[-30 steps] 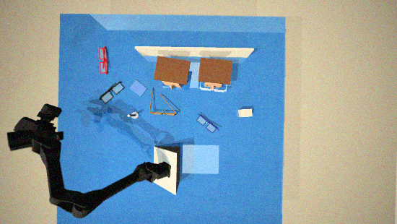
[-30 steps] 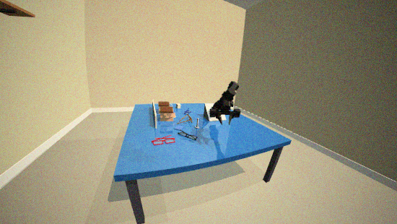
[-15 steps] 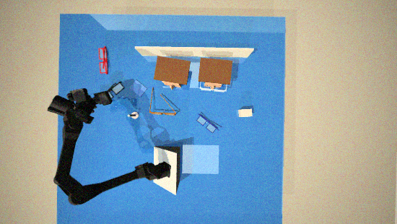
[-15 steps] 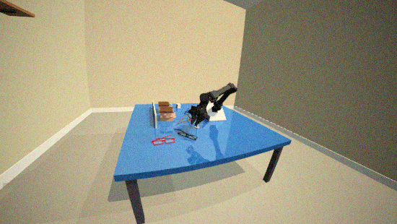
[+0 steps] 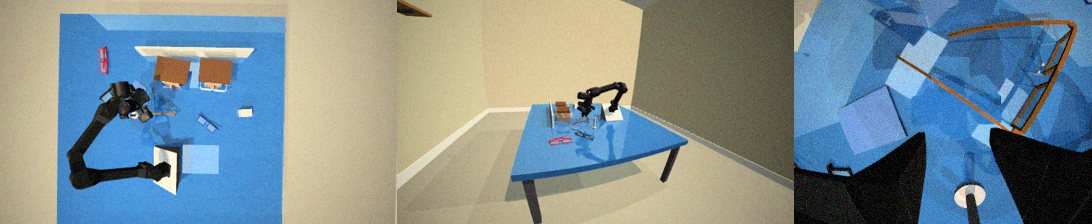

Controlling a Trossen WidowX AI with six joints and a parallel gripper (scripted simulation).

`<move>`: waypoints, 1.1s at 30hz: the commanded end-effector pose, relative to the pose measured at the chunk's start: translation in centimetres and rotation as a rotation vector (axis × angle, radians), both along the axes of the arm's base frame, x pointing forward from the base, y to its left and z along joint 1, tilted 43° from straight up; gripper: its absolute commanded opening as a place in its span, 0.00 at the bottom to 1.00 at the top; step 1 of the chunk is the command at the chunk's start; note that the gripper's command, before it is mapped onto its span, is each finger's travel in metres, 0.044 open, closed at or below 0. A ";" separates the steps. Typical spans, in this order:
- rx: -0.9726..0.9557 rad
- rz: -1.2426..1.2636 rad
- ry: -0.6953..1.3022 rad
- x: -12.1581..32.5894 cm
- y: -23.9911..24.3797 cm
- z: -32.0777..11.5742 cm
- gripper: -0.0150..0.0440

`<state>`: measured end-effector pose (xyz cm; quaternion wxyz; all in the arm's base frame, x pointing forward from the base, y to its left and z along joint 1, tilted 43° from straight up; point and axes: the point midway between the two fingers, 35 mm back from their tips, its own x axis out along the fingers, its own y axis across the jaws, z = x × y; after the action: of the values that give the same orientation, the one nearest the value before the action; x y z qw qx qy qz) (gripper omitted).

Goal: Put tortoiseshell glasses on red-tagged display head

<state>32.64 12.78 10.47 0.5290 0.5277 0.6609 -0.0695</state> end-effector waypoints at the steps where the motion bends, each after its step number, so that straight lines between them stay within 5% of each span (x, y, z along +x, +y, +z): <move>1: 0.067 -0.294 0.456 -3.5 -4.5 -3.5 0.59; 15: 0.082 -0.347 0.538 -4.1 -5.0 -3.7 0.59; 18: 0.082 -0.347 0.538 -4.1 -5.0 -3.7 0.46; 33: 0.082 -0.348 0.538 -4.1 -4.7 -4.0 0.46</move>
<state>28.56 7.85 6.62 0.2967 0.6144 0.6795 -0.2696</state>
